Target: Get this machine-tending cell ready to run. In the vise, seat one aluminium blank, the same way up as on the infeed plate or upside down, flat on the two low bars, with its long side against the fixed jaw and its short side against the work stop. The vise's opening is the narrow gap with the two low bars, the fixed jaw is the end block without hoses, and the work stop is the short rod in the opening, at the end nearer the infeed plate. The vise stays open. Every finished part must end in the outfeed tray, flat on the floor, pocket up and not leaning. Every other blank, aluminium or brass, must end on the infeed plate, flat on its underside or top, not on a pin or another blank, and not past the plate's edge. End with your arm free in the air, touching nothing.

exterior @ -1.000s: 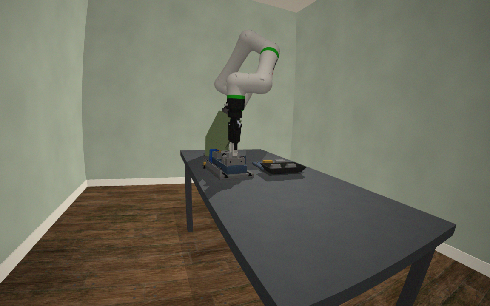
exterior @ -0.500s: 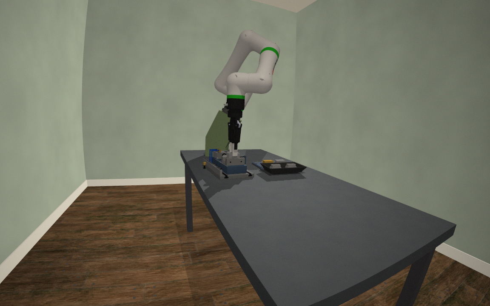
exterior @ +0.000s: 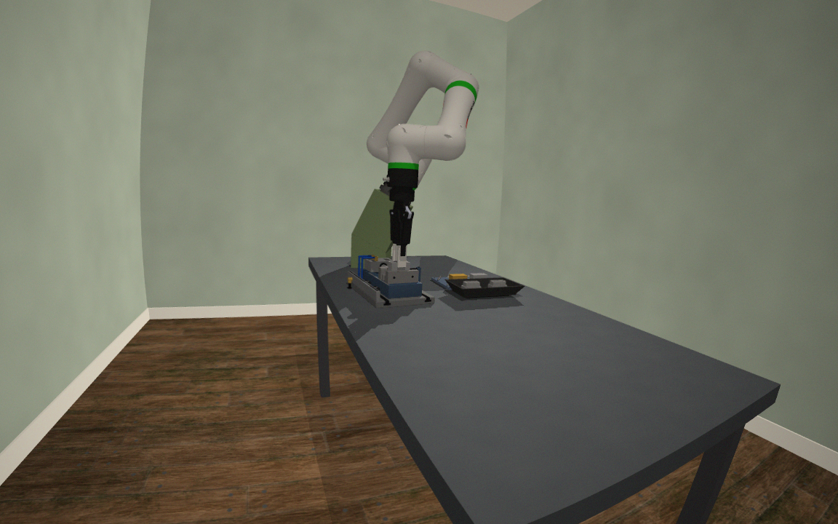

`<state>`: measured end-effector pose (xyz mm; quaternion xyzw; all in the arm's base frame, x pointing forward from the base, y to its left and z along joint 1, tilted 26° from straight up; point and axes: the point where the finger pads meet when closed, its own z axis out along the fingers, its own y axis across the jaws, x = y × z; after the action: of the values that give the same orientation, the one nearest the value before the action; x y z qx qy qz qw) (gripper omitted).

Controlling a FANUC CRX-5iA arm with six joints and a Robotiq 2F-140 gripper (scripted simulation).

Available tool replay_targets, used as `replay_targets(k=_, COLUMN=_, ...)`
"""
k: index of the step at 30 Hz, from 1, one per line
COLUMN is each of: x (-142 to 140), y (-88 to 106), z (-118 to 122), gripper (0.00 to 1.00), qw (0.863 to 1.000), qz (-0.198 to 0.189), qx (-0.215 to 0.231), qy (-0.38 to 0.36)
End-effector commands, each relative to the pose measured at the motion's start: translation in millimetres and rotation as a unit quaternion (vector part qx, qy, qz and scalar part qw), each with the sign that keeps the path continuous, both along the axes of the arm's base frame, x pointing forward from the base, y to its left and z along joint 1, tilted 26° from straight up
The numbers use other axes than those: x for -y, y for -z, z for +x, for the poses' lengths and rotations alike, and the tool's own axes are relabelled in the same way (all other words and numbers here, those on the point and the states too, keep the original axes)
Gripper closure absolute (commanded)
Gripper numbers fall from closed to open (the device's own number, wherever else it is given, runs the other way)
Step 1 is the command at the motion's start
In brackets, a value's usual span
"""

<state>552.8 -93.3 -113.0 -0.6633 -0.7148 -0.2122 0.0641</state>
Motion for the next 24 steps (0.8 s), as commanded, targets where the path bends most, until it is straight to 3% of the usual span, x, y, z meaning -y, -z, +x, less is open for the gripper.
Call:
replay_targets(k=1, x=0.2, y=-0.1, z=0.1, gripper=1.00, qw=1.000, qz=0.000, qx=0.000, qy=0.000)
replay_targets(k=24, x=-0.7, y=2.1, z=0.6, gripper=1.00, qw=1.000, qz=0.000, qx=0.000, qy=0.000)
